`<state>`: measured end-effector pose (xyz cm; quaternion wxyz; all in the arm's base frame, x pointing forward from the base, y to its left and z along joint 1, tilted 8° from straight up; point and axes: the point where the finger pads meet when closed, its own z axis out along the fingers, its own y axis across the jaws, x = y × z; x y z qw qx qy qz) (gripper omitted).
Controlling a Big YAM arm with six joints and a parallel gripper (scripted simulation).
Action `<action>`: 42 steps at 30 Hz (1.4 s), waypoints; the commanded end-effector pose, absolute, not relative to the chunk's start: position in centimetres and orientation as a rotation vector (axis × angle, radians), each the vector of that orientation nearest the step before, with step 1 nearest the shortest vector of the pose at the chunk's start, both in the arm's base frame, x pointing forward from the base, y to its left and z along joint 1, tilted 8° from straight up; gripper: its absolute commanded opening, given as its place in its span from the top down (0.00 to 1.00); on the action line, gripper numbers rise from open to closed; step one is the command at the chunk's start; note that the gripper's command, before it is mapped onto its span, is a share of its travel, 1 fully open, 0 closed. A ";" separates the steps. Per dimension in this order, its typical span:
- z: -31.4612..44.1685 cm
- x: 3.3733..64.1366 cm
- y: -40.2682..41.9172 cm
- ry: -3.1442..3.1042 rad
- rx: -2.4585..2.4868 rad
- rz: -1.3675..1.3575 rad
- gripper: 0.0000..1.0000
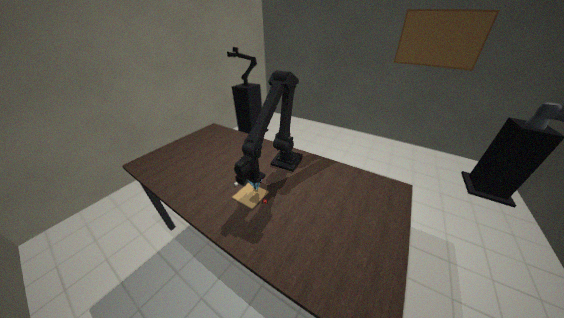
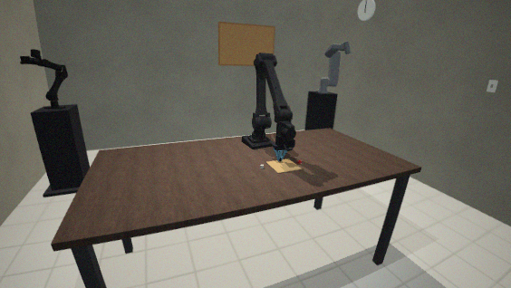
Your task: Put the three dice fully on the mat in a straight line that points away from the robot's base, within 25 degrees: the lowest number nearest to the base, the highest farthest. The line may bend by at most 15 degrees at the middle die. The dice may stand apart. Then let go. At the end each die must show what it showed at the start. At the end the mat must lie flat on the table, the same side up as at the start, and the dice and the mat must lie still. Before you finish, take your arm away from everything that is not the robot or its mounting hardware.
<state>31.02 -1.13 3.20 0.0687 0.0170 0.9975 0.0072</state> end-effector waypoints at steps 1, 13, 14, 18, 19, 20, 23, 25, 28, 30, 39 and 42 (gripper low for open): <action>4.5 33.3 -1.0 2.960 0.050 0.019 0.89; 4.7 33.6 -1.0 2.954 0.050 0.019 0.89; 4.7 33.6 -1.0 2.954 0.050 0.019 0.89; 4.7 33.6 -1.0 2.954 0.050 0.019 0.89; 4.7 33.6 -1.0 2.954 0.050 0.019 0.89; 4.7 33.6 -1.0 2.954 0.050 0.019 0.89; 4.7 33.6 -1.0 2.954 0.050 0.019 0.89; 4.7 33.6 -1.0 2.954 0.050 0.019 0.89; 4.7 33.6 -1.0 2.954 0.050 0.019 0.89; 4.7 33.6 -1.0 2.954 0.050 0.019 0.89; 4.7 33.7 -1.1 2.954 0.050 0.019 0.89; 4.7 33.7 -1.1 2.954 0.050 0.019 0.89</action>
